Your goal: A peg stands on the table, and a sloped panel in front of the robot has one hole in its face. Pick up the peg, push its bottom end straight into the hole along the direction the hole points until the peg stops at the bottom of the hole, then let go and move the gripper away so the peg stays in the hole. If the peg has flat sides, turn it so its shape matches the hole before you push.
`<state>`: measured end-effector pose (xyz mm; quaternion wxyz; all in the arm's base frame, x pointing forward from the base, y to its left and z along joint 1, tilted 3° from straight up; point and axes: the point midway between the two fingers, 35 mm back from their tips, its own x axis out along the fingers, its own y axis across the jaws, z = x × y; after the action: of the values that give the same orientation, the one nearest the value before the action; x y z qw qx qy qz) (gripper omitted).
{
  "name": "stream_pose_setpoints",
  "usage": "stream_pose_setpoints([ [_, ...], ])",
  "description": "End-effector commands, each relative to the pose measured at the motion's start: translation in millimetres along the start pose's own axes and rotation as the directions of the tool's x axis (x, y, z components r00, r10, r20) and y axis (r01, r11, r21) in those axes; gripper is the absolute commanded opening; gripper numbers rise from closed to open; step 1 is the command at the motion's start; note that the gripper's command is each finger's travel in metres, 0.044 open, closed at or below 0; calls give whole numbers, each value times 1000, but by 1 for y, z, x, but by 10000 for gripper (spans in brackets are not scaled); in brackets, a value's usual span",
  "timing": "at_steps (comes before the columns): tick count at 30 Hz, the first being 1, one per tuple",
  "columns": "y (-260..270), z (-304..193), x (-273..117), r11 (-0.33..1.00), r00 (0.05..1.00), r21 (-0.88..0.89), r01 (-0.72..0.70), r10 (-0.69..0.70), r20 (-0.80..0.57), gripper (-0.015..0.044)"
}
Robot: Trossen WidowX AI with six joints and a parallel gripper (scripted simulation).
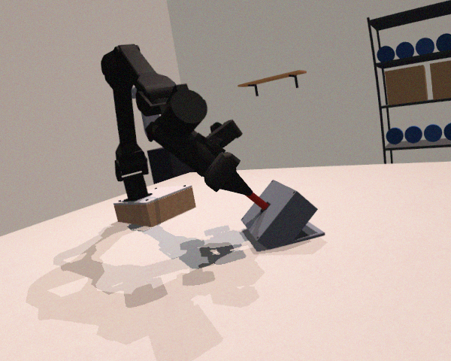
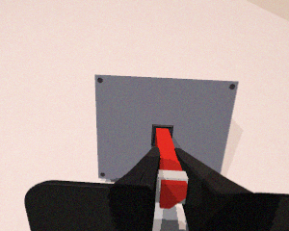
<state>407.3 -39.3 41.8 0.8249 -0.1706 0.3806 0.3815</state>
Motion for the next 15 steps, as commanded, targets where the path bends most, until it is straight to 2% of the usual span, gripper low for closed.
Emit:
stream_pose_setpoints([
  [1,0,-1,2,1000,1000,3,2,-2,-5,0],
  [15,-1,-1,11,1000,1000,3,2,-2,-4,0],
])
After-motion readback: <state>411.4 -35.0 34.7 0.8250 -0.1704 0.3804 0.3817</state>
